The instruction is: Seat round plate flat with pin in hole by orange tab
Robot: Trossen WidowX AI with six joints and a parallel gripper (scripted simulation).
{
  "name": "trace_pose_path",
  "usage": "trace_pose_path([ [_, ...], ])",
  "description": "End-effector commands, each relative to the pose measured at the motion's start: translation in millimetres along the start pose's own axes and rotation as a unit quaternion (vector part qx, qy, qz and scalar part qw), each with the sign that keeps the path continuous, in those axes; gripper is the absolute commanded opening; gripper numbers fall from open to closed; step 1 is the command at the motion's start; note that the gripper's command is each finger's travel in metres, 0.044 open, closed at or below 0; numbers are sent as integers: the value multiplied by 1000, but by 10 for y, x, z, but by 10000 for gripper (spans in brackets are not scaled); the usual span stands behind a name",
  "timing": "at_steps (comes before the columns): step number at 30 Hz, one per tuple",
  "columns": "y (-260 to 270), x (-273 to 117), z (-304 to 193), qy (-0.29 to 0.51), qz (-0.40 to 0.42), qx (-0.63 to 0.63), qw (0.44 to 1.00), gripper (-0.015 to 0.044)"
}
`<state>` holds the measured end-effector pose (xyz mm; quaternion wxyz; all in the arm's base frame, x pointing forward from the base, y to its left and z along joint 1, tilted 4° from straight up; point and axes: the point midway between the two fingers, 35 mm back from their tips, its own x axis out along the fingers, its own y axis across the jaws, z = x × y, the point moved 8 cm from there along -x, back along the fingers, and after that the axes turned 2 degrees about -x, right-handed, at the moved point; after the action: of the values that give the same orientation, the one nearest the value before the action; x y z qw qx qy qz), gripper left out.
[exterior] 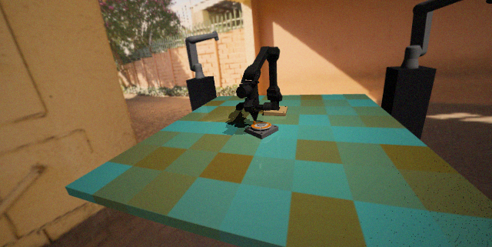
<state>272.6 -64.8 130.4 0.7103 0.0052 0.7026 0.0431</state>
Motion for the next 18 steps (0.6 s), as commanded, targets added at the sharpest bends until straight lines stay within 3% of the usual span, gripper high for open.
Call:
trace_pose_path([
  [1, -45, 8, 49, 0, -2, -1, 1000, 0],
  [18, -113, -23, 235, -1, -2, -1, 1000, 0],
])
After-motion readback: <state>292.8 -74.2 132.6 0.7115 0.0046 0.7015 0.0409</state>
